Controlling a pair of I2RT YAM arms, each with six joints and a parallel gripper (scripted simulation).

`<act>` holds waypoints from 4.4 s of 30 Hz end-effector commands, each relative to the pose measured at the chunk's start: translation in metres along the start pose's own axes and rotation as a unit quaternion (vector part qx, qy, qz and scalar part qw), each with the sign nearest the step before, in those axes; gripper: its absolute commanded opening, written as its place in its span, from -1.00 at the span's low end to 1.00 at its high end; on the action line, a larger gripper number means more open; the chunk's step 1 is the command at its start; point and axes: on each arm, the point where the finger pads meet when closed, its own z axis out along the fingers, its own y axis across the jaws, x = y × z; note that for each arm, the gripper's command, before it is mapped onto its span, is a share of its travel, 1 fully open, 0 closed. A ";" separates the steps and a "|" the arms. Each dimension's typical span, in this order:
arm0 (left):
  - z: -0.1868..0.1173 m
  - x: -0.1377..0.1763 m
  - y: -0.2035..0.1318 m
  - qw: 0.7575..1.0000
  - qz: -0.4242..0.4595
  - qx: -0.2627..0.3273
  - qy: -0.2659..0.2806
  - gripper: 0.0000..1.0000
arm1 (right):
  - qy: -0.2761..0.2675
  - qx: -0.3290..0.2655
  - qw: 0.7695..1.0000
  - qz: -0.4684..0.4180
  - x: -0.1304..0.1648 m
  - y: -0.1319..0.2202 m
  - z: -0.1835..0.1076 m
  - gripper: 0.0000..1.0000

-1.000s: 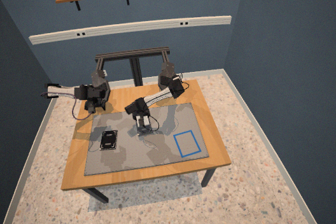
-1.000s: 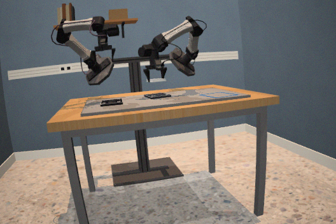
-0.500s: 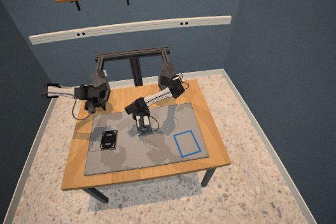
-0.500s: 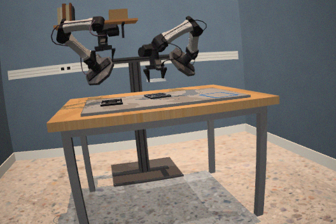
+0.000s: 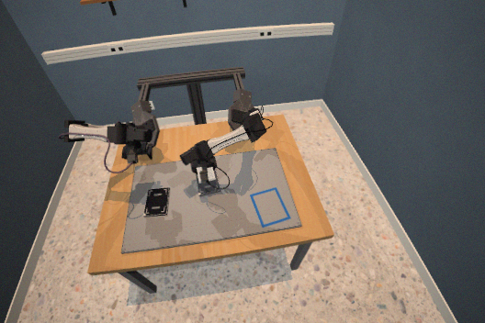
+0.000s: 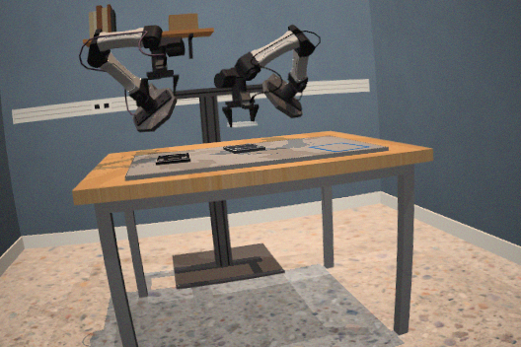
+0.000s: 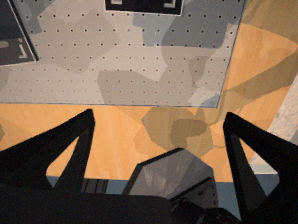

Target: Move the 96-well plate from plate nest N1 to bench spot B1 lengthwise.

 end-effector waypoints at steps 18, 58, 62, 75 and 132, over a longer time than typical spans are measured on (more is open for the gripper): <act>0.001 -0.039 0.042 0.999 -0.033 0.001 -0.004 -1.00 | 0.000 0.000 1.000 -0.002 0.001 0.000 -0.001 1.00; 0.003 -0.109 0.128 0.999 -0.034 0.006 -0.002 -1.00 | 0.000 0.000 1.000 -0.002 0.001 0.000 -0.001 1.00; 0.001 -0.124 0.137 0.999 -0.041 0.010 -0.007 -1.00 | 0.000 0.000 1.000 -0.002 0.001 0.000 -0.001 1.00; 0.001 -0.147 0.167 0.999 -0.039 0.008 -0.007 -1.00 | 0.000 0.000 1.000 -0.002 0.001 0.000 -0.001 1.00; 0.011 -0.244 0.292 1.000 -0.023 0.002 0.001 -1.00 | 0.000 0.000 1.000 -0.002 0.001 0.000 -0.001 1.00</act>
